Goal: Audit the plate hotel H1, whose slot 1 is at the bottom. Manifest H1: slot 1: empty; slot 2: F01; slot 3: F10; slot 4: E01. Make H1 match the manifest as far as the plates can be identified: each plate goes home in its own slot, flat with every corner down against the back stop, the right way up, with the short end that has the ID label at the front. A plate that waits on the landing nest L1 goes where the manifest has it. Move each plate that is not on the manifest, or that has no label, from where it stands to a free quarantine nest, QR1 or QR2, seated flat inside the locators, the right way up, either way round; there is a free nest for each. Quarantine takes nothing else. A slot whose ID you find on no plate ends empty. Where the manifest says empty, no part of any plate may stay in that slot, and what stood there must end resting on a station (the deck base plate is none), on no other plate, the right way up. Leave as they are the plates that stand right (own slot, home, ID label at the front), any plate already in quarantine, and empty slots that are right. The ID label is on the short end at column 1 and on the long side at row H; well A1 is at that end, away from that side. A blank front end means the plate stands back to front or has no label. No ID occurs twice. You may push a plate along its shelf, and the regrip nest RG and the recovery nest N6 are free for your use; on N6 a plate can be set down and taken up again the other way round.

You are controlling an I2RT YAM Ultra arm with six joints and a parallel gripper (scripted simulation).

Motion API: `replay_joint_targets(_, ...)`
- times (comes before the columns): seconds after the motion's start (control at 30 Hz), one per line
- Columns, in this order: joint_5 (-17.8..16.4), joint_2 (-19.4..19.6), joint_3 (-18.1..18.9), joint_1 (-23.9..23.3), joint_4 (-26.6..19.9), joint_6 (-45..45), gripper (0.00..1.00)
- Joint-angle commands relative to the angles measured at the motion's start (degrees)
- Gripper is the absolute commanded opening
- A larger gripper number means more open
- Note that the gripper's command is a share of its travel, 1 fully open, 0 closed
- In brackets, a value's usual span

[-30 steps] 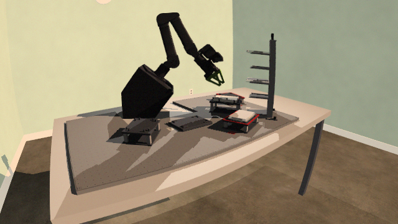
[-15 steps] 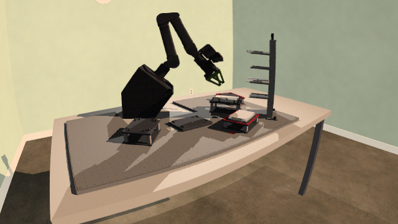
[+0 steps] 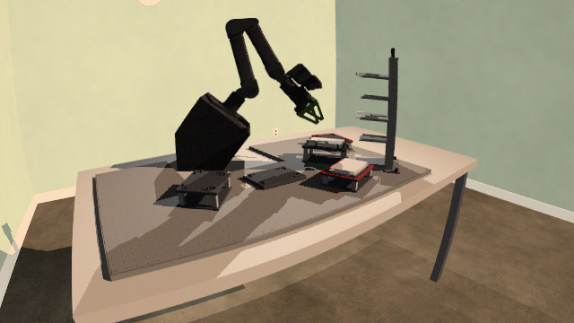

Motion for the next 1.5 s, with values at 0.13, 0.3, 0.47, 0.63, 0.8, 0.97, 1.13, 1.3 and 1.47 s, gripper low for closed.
replay_joint_targets(0.13,-0.42,4.83,-2.65,-0.8,7.63,-0.36,1.0)
replay_joint_targets(0.3,-0.63,10.0,-3.93,-1.02,14.08,-0.4,1.0)
replay_joint_targets(0.47,-0.7,17.28,-4.62,-0.98,22.1,-0.4,1.0)
replay_joint_targets(0.63,-0.47,15.2,-3.07,-0.94,22.11,-0.38,1.0)
replay_joint_targets(0.8,-0.06,15.78,-4.88,-0.16,22.53,-0.28,1.0)
replay_joint_targets(0.97,0.48,18.05,-5.68,0.55,23.88,-0.01,1.0)
replay_joint_targets(1.13,1.39,19.26,-6.99,1.48,26.32,0.41,1.0)
replay_joint_targets(1.3,2.33,20.72,-8.27,2.43,28.99,0.58,1.0)
replay_joint_targets(1.47,2.9,21.76,-9.03,3.01,30.74,0.68,1.0)
